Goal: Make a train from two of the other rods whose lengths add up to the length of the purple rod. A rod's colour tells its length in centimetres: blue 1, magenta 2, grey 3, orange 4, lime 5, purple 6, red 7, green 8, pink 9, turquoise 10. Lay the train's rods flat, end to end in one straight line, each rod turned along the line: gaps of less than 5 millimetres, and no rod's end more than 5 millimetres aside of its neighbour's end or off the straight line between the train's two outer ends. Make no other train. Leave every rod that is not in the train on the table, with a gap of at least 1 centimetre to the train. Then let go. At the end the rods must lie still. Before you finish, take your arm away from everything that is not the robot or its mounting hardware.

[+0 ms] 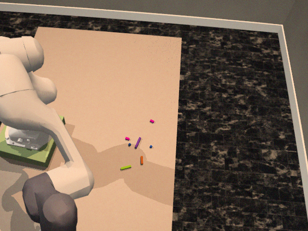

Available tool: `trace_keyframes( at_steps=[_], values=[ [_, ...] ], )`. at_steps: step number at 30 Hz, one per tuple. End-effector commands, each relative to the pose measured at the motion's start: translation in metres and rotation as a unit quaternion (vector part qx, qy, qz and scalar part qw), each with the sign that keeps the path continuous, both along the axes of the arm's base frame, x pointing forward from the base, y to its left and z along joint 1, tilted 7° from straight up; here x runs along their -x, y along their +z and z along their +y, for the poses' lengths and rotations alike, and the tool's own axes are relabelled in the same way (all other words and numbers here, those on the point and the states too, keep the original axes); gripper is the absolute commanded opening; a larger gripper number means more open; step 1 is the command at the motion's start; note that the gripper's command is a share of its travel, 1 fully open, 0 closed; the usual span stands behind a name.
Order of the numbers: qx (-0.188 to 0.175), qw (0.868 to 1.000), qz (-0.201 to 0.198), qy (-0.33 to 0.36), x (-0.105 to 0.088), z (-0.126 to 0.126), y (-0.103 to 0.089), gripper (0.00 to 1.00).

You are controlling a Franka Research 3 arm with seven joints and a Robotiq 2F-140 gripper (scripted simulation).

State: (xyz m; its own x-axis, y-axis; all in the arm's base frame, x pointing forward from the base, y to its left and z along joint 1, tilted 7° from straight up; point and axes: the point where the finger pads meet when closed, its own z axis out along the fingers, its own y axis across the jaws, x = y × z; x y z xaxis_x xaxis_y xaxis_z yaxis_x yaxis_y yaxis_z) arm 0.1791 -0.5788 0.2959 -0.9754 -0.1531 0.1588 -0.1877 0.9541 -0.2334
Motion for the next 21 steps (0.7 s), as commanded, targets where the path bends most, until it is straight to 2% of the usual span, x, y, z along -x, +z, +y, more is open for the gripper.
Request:
trace_keyframes(
  at_steps=[1,18,19,21],
  values=[
    [0.0,1.0,0.0,0.0,0.0,0.0,0.0,1.0],
    [0.0,1.0,0.0,0.001,-0.001,0.0,0.0,1.0],
    [-0.001,1.0,-0.001,0.008,-0.008,0.003,-0.003,1.0],
    [-0.004,0.999,-0.002,0.038,-0.039,0.017,-0.016,1.0]
  ],
)
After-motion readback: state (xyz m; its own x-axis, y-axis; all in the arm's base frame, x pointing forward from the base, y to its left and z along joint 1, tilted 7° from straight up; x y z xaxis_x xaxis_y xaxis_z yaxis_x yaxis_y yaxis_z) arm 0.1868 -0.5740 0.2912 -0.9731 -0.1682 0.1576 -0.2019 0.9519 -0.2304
